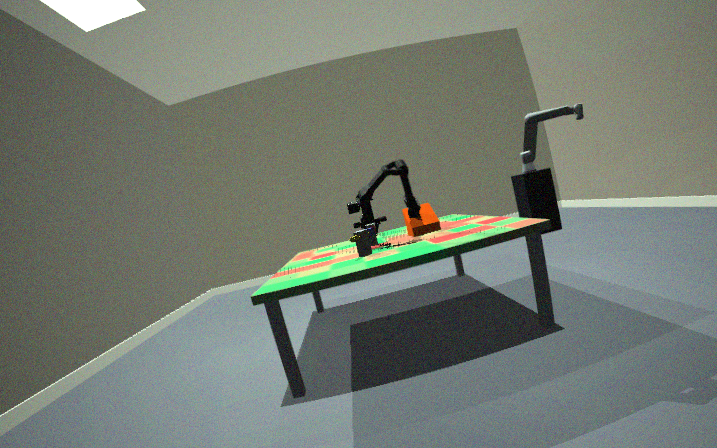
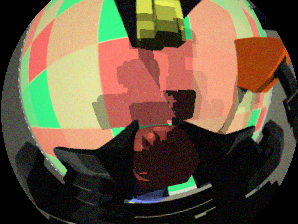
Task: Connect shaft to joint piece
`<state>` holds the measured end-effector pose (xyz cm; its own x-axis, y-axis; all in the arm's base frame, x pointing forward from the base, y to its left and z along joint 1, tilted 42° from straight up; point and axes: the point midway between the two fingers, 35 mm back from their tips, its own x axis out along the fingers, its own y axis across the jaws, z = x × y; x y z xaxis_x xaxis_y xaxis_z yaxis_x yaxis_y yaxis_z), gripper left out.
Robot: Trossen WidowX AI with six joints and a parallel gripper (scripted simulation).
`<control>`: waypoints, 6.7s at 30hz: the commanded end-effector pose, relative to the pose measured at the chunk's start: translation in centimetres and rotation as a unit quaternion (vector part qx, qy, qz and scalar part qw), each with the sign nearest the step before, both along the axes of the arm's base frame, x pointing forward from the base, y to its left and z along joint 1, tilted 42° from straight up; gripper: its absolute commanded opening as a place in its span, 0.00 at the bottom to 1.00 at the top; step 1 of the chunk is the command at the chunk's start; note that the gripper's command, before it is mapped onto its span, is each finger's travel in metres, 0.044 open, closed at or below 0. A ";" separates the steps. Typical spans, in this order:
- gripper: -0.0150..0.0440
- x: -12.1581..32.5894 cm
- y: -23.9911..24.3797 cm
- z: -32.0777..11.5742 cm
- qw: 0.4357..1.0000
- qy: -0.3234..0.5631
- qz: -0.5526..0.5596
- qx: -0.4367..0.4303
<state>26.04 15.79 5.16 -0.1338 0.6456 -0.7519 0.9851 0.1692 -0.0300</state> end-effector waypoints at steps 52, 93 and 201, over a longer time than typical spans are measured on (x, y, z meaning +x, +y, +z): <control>1.00 1.8 -4.8 5.6 0.970 -0.155 0.187 0.006; 1.00 2.6 -11.1 10.7 0.820 -0.371 0.424 0.098; 1.00 4.0 -24.7 -20.7 1.000 -0.020 -0.009 -0.004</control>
